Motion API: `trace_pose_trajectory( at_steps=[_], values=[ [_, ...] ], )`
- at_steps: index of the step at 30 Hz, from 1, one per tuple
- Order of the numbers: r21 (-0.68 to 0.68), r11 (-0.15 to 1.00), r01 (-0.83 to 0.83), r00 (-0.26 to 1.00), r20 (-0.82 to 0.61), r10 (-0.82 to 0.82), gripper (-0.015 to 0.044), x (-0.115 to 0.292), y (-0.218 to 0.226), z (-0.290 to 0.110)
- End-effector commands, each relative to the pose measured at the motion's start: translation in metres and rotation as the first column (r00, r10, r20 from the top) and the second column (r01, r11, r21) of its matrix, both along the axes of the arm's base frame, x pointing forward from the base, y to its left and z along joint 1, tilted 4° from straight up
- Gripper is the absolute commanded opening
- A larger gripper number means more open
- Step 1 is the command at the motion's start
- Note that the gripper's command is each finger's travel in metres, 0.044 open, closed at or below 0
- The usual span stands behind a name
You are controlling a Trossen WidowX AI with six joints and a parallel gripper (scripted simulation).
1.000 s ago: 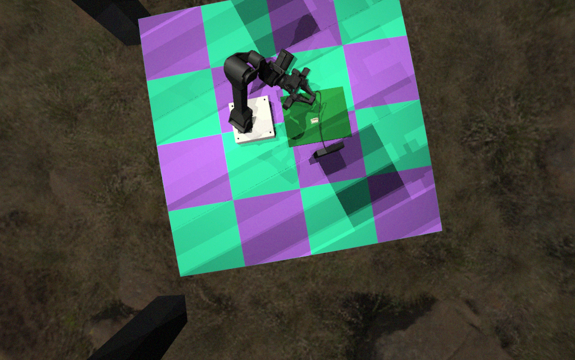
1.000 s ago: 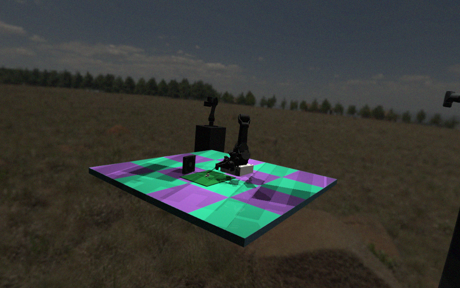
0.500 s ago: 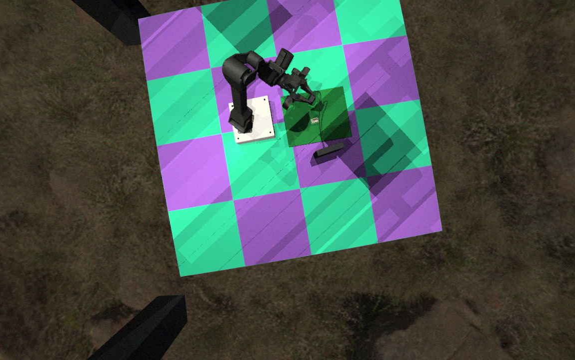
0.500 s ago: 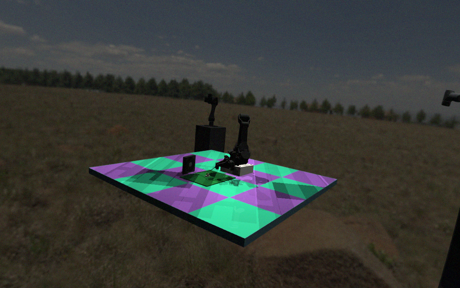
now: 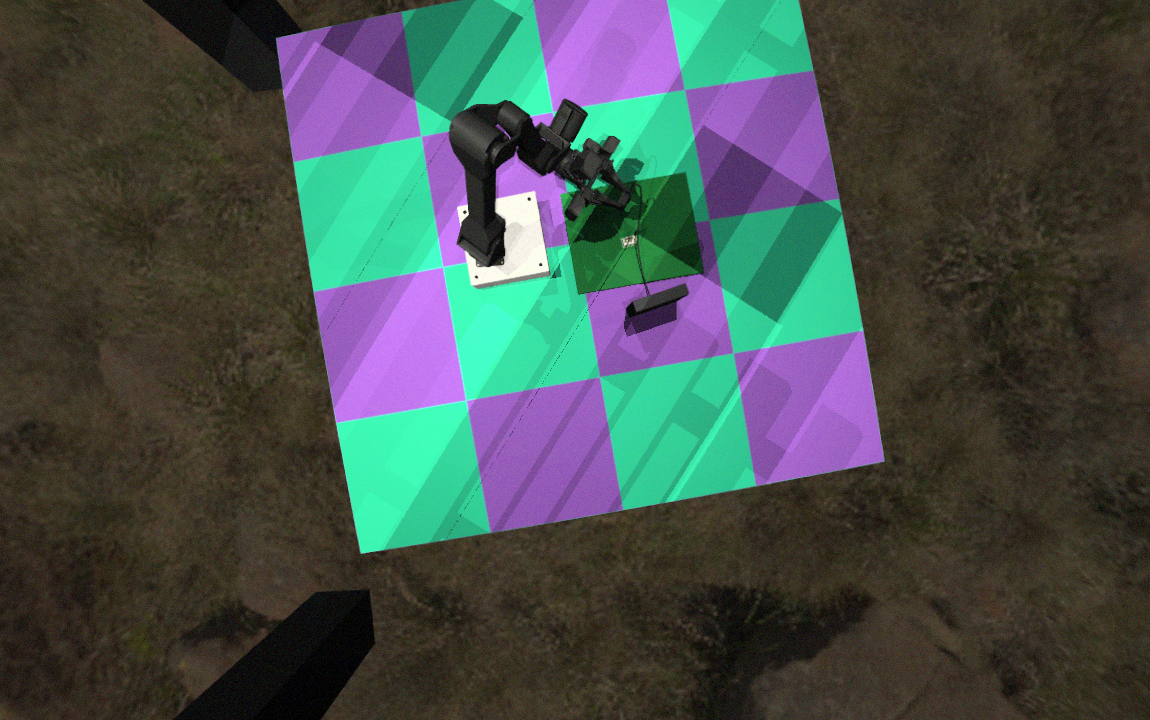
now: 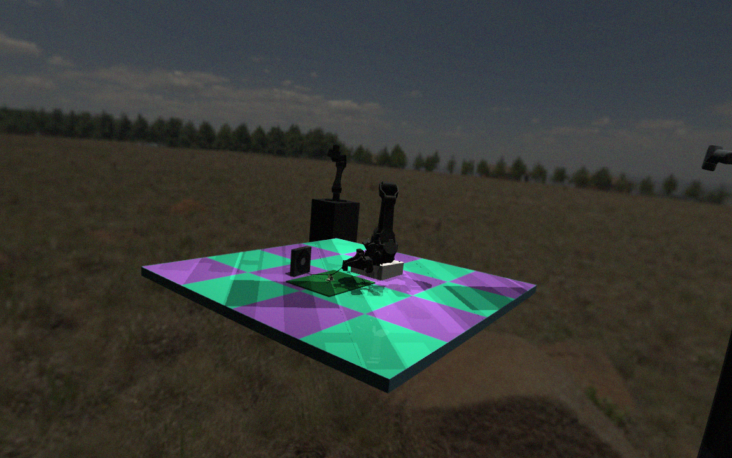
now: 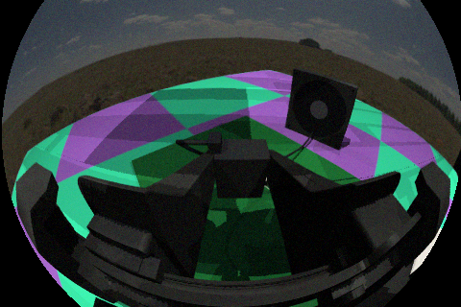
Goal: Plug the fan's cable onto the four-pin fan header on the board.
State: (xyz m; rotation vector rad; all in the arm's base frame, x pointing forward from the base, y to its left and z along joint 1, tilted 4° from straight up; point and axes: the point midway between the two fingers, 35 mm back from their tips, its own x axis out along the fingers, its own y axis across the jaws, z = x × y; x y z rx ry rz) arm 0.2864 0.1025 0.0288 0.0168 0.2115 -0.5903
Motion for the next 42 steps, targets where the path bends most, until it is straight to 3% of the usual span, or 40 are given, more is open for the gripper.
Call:
trace_pose_trajectory(
  at_steps=[1,42],
  values=[
    [-0.006,1.0,-0.002,1.0,-0.006,0.002,0.0,-0.001,-0.001,-0.004],
    [-0.006,1.0,-0.002,1.0,-0.006,0.002,0.0,-0.002,-0.002,-0.042]
  ],
)
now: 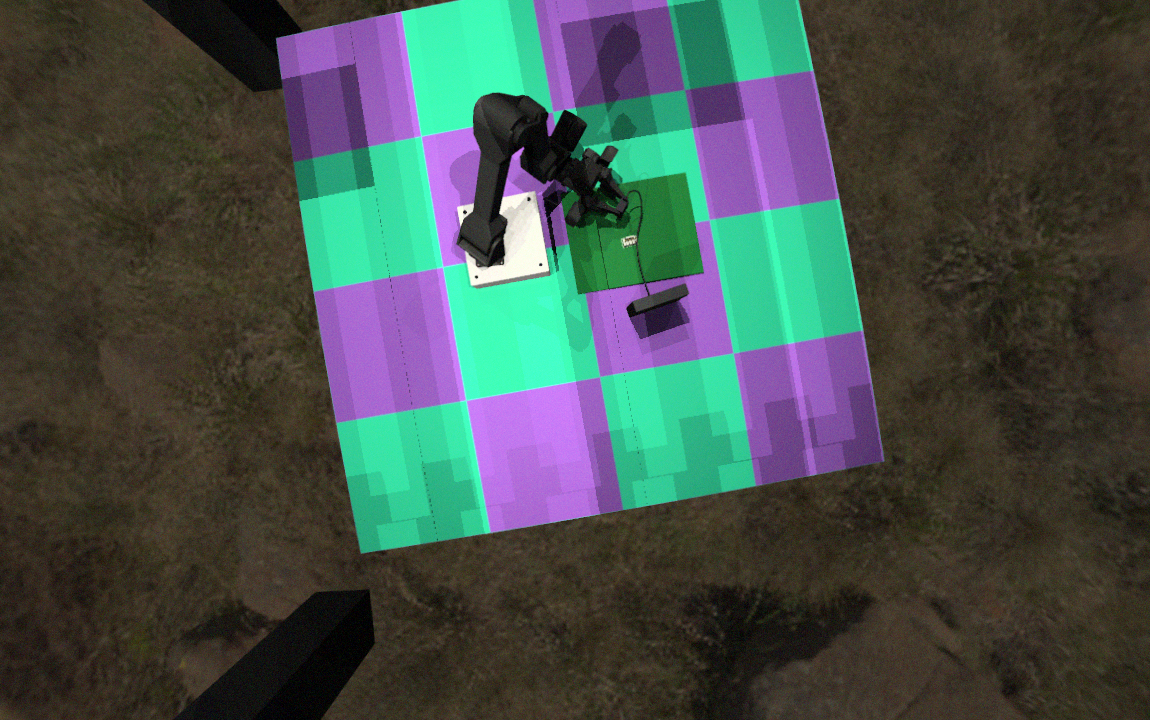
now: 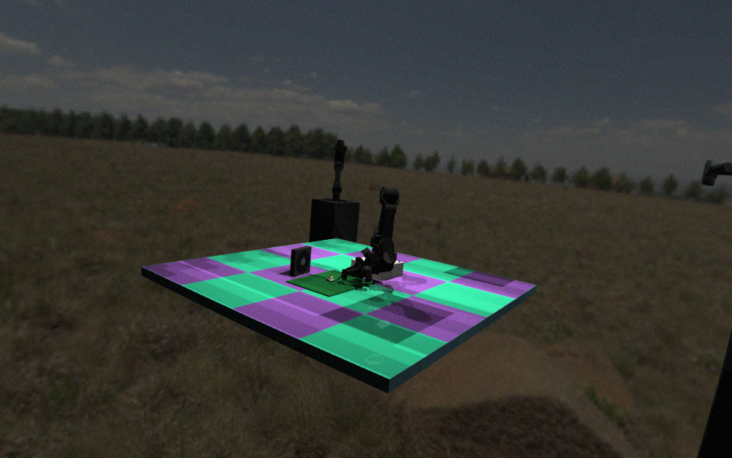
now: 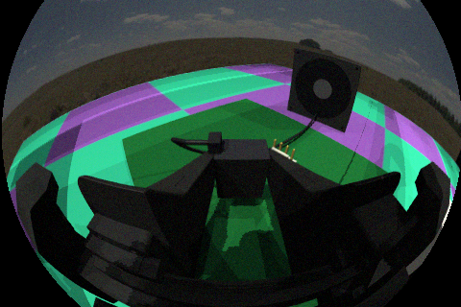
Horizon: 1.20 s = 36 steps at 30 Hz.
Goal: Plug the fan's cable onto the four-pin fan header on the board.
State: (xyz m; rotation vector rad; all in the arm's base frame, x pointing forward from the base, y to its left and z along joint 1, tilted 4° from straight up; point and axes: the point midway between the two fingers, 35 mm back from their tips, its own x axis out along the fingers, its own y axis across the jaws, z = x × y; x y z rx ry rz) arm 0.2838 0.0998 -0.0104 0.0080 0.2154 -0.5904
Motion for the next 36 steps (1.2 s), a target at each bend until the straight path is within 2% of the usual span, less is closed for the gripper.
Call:
trace_pose_trajectory(
  at_steps=[1,18,36],
  values=[
    [0.001,1.0,-0.001,1.0,0.0,0.001,0.0,0.0,0.0,-0.004],
    [0.001,1.0,-0.001,1.0,0.0,0.001,0.0,0.0,0.0,-0.02],
    [-0.003,1.0,-0.001,1.0,-0.003,0.001,0.0,-0.001,-0.001,-0.018]
  ],
)
